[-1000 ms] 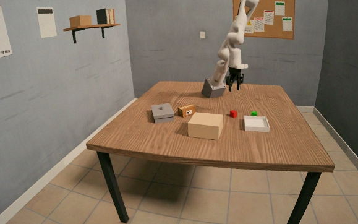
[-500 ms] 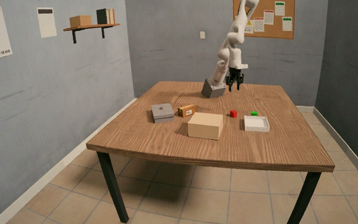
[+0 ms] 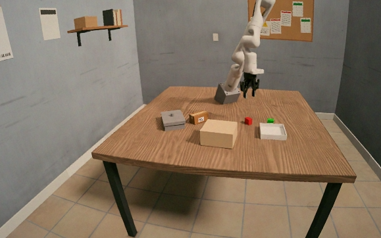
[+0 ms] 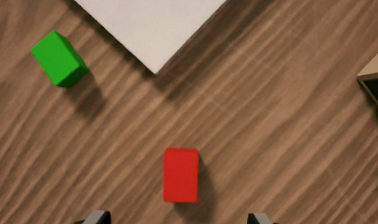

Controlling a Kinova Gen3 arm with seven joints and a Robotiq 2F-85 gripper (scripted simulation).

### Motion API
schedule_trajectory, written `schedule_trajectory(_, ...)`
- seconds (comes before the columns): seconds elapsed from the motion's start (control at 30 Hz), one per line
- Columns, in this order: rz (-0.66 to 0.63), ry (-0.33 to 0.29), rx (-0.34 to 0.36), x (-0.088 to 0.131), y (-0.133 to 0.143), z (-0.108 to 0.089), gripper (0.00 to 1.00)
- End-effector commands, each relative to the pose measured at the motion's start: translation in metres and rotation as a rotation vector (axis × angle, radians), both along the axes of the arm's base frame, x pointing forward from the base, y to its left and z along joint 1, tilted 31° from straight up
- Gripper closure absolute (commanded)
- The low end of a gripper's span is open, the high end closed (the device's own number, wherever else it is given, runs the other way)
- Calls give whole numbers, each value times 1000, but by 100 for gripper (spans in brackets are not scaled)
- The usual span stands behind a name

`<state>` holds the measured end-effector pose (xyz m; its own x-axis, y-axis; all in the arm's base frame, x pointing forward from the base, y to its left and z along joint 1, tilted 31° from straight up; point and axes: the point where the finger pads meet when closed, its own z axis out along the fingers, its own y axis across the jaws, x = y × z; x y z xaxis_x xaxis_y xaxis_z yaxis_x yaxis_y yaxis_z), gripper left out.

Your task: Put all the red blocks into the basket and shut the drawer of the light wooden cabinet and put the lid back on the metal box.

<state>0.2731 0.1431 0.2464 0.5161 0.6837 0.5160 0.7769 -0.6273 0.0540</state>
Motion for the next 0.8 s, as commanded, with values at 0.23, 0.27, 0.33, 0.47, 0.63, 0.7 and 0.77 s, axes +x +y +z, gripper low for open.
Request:
schedule_trajectory(0.23, -9, 6, 3, 5, 5, -14, 30)
schedule_trajectory(0.27, -9, 6, 3, 6, 6, -16, 30)
schedule_trajectory(0.33, -9, 6, 2, 7, 7, -20, 30)
schedule_trajectory(0.47, -10, 6, 2, 11, 11, -29, 30)
schedule_trajectory(0.63, -10, 6, 2, 14, 14, -36, 30)
schedule_trajectory(0.7, -10, 6, 2, 16, 16, -40, 30)
schedule_trajectory(0.77, -10, 6, 1, 18, 18, -45, 30)
